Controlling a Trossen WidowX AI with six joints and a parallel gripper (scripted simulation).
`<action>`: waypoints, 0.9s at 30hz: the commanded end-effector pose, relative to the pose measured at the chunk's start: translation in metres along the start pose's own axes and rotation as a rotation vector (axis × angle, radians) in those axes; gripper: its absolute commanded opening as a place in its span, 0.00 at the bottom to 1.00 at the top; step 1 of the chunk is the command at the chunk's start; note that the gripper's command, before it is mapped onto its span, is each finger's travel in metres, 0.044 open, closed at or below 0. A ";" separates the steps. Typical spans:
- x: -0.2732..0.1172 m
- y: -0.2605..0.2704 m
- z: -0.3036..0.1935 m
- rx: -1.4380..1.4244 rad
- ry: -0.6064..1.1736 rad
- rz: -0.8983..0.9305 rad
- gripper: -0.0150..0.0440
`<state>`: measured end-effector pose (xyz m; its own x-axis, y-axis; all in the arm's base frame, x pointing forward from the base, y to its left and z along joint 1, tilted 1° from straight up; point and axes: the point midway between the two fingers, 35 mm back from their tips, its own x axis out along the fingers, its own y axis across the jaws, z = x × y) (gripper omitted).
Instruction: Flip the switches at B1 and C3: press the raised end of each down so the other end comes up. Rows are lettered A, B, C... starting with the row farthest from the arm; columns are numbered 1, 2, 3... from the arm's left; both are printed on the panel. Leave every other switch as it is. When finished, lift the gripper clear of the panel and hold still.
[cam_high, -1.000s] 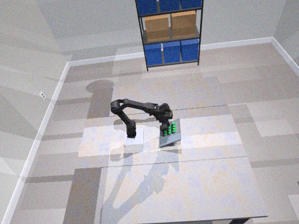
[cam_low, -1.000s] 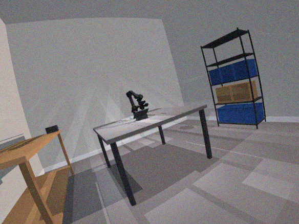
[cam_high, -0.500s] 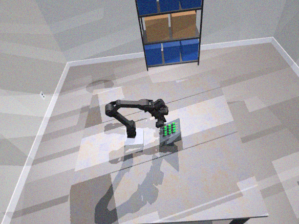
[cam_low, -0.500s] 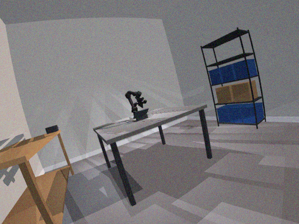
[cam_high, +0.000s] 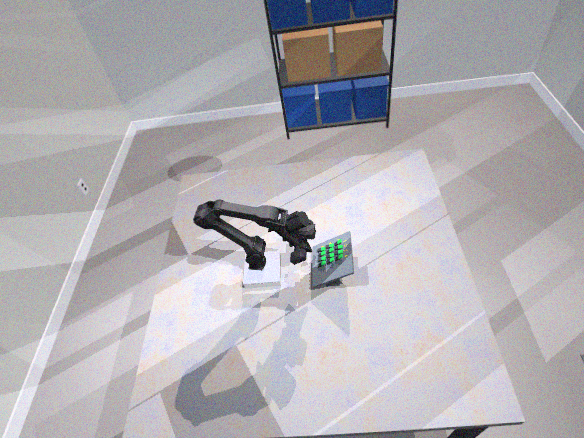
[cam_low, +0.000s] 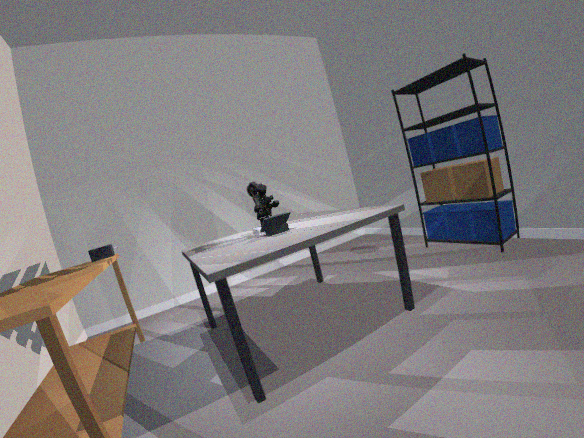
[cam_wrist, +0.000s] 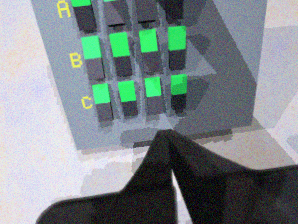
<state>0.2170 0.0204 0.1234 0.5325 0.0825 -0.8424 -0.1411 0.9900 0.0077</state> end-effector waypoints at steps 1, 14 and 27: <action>0.007 -0.002 -0.004 -0.006 -0.012 0.004 0.25; 0.041 -0.002 -0.005 -0.006 -0.033 0.004 0.25; 0.056 -0.002 -0.005 -0.006 -0.034 0.004 0.25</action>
<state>0.2410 0.0220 0.0806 0.5669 0.0900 -0.8189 -0.1489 0.9888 0.0056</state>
